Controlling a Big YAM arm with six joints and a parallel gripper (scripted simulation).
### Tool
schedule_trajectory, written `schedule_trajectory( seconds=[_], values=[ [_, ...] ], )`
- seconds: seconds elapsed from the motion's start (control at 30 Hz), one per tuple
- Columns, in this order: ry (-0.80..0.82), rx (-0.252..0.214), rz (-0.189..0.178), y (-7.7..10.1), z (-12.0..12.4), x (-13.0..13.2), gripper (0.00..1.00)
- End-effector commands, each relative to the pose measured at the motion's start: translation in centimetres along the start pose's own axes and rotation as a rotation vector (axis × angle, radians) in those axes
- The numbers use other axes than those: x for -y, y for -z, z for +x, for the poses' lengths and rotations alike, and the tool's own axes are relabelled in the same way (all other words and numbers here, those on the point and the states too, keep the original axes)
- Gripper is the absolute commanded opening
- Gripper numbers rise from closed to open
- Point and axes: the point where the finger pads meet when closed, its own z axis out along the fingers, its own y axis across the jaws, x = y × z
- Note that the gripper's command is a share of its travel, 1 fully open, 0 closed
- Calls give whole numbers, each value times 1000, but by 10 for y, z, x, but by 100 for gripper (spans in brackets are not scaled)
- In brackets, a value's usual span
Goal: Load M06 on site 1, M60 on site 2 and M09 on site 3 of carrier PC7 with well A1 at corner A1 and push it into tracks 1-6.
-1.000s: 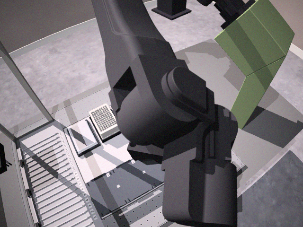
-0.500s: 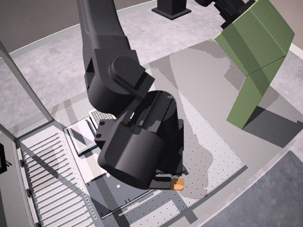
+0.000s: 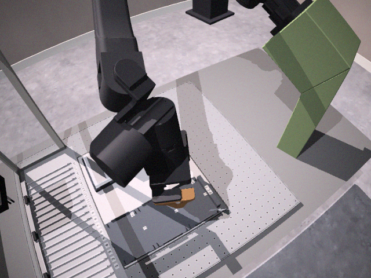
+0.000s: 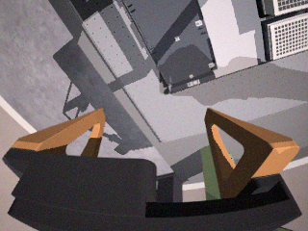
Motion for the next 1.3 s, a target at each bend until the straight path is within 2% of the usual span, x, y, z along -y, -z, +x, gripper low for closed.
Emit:
schedule_trajectory(
  seconds=[0.0, 0.27, 0.33, 0.37, 0.4, 0.43, 0.47, 0.57, 0.6, 0.67, 0.77, 0.83, 0.9, 0.97, 1.03, 1.07, 1.23, 1.27],
  values=[
    [87, 21, -5, -1, -19, 21, 100],
    [201, 47, 19, -14, -38, 65, 100],
    [201, 47, 19, -14, -38, 65, 100],
    [241, 63, 20, -10, -39, 66, 100],
    [238, 55, 31, -17, -42, 77, 100],
    [239, 53, 28, -19, -44, 83, 100],
    [270, 61, 42, -20, -46, 90, 100],
    [277, 60, 40, -24, -50, 104, 100],
    [308, 67, 56, -25, -51, 111, 100],
    [315, 67, 57, -27, -54, 121, 100],
    [383, 77, 90, -31, -57, 141, 100],
    [391, 77, 90, -33, -59, 154, 100],
    [391, 77, 90, -33, -59, 154, 100],
    [429, 80, 114, -35, -60, 168, 100],
    [429, 80, 109, -36, -61, 173, 100],
    [443, 84, 103, -33, -59, 163, 100],
    [443, 84, 103, -33, -59, 163, 100],
    [396, 81, 106, -39, -65, 176, 100]
  ],
)
